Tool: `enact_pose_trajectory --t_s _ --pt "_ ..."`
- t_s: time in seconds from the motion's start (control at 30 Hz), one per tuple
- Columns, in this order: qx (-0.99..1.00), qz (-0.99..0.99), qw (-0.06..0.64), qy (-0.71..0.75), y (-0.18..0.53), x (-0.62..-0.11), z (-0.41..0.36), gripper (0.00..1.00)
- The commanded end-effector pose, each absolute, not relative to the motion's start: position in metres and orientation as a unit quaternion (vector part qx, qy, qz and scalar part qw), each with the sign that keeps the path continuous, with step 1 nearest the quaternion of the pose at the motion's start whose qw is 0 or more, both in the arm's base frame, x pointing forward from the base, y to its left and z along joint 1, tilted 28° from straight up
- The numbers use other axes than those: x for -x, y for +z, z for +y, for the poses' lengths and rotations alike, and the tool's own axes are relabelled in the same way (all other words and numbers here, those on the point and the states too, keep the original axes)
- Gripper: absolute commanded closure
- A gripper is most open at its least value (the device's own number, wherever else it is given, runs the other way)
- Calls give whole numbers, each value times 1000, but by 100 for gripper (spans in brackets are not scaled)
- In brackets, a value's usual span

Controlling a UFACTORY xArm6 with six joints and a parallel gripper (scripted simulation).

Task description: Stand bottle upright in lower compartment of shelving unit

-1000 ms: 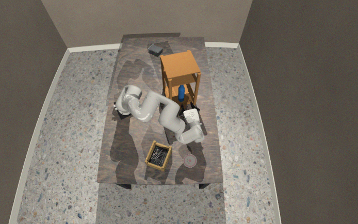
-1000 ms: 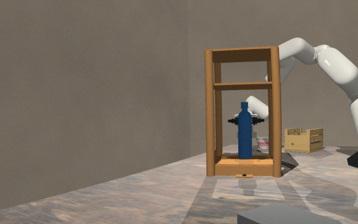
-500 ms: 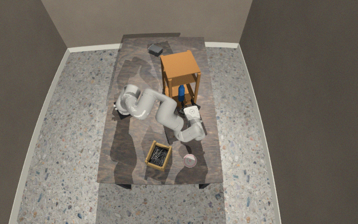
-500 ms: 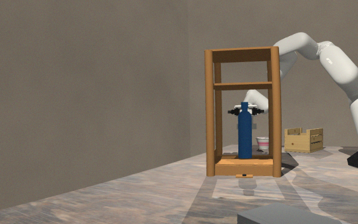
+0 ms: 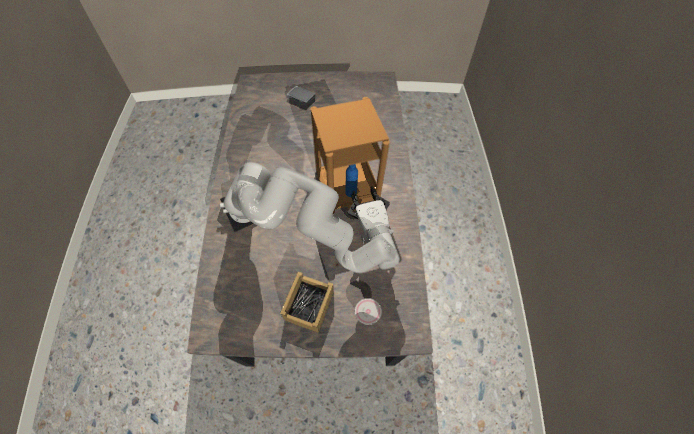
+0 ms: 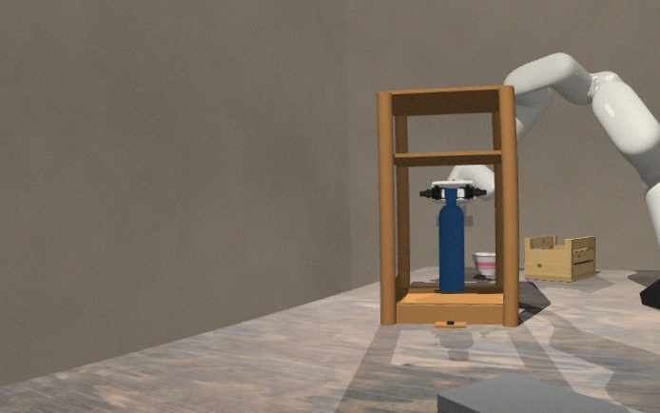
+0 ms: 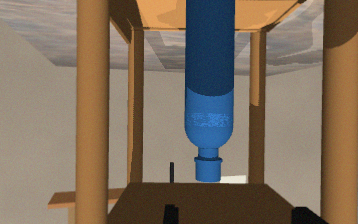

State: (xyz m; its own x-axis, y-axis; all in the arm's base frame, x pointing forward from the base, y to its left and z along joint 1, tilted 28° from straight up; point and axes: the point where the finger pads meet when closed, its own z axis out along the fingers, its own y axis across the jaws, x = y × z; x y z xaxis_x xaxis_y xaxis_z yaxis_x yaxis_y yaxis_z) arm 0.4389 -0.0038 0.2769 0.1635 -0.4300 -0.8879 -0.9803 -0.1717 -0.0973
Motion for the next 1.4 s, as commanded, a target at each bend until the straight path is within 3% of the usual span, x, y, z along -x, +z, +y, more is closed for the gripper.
enact_pose_trajectory --t_s 0.0,0.3,0.33,1.37 --pt "669 527 368 372 282 -438 -2 29" --pt "669 527 368 372 284 -438 -1 29" --pt "669 527 368 372 284 -438 -1 0" --pt "669 527 368 372 284 -438 -1 0"
